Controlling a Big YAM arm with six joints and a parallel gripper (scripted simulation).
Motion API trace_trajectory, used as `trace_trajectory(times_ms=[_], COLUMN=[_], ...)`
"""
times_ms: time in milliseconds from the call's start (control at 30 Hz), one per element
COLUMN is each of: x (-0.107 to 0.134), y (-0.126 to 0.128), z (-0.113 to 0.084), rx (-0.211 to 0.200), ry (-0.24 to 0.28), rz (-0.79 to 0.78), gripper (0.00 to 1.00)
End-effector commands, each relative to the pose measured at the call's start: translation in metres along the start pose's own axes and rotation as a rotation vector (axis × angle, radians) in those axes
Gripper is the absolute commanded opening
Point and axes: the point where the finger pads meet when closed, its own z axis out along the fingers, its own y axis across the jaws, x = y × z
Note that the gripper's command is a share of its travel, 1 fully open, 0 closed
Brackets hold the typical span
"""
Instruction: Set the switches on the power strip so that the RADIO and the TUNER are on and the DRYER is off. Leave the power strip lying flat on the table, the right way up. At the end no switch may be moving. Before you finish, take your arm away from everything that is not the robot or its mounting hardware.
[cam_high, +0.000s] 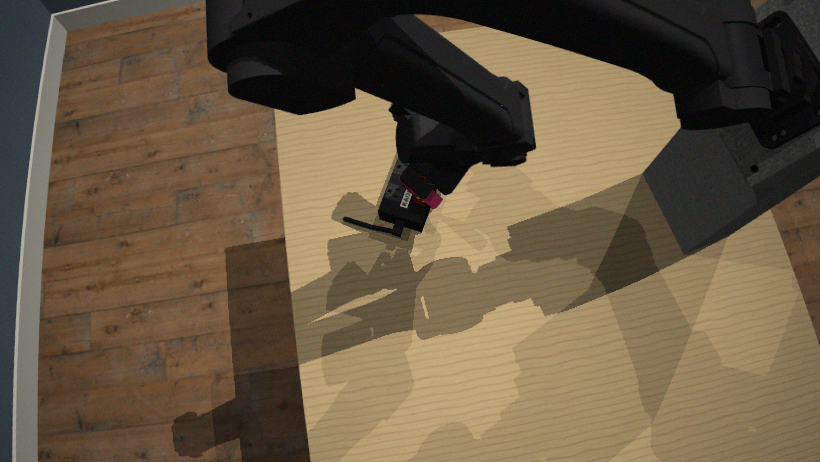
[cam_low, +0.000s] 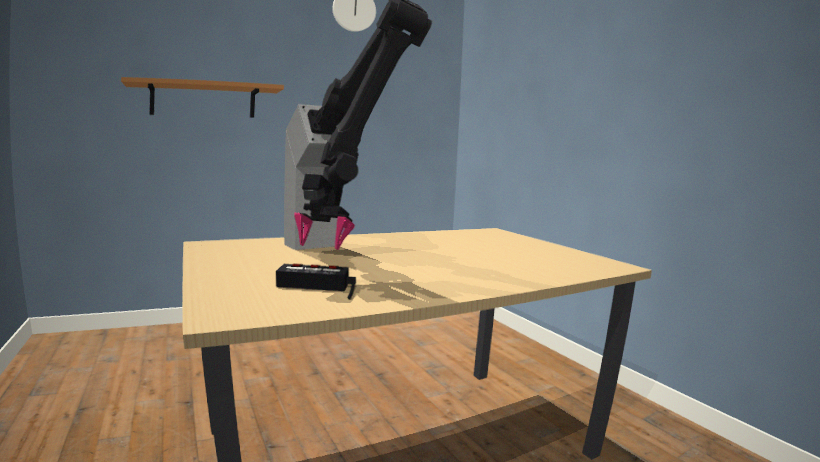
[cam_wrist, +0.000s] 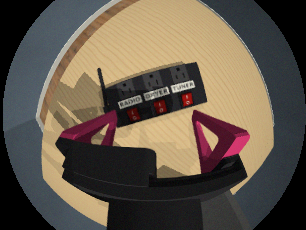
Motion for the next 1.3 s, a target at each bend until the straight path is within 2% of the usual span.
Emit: trace_trajectory(times_ms=[0,33,67,133,233,300,400,433,467,500,533,567,600,633,667,700,767,867,1000,1067,1167,1267], x=[0.008,0.008,-0.001,-0.014,-0.023,-0.023,-0.041,-0.041,-0.048,-0.048,-0.056,-0.056,-0.064,-0.064,-0.071,-0.071,-0.086,-0.086,-0.099,-0.100,-0.085,-0.088], y=[-0.016,-0.016,-0.003,0.001,0.001,0.001,0.001,0.001,0.002,0.002,0.003,0.003,0.005,0.005,0.007,0.007,0.013,0.013,0.020,0.020,0.023,0.018], z=[-0.010,-0.010,-0.004,-0.001,0.000,0.000,-0.003,-0.003,-0.007,-0.007,-0.012,-0.012,-0.018,-0.018,-0.025,-0.025,-0.040,-0.040,-0.057,-0.058,-0.052,-0.053], rx=[0.024,0.024,0.005,0.000,0.013,0.013,0.043,0.043,0.056,0.056,0.071,0.071,0.086,0.086,0.100,0.100,0.123,0.123,0.148,0.149,0.162,0.167], ry=[0.006,0.006,-0.003,-0.013,0.039,0.039,0.133,0.133,0.168,0.168,0.203,0.203,0.237,0.237,0.267,0.267,0.317,0.317,0.363,0.366,0.400,0.390], rz=[0.017,0.017,0.004,0.032,0.114,0.114,0.275,0.275,0.341,0.341,0.411,0.411,0.482,0.482,0.550,0.550,0.668,0.668,0.787,0.794,0.787,0.794], gripper=[1.00,1.00,1.00,1.00,1.00,1.00,1.00,1.00,1.00,1.00,1.00,1.00,1.00,1.00,1.00,1.00,1.00,1.00,1.00,1.00,1.00,1.00])
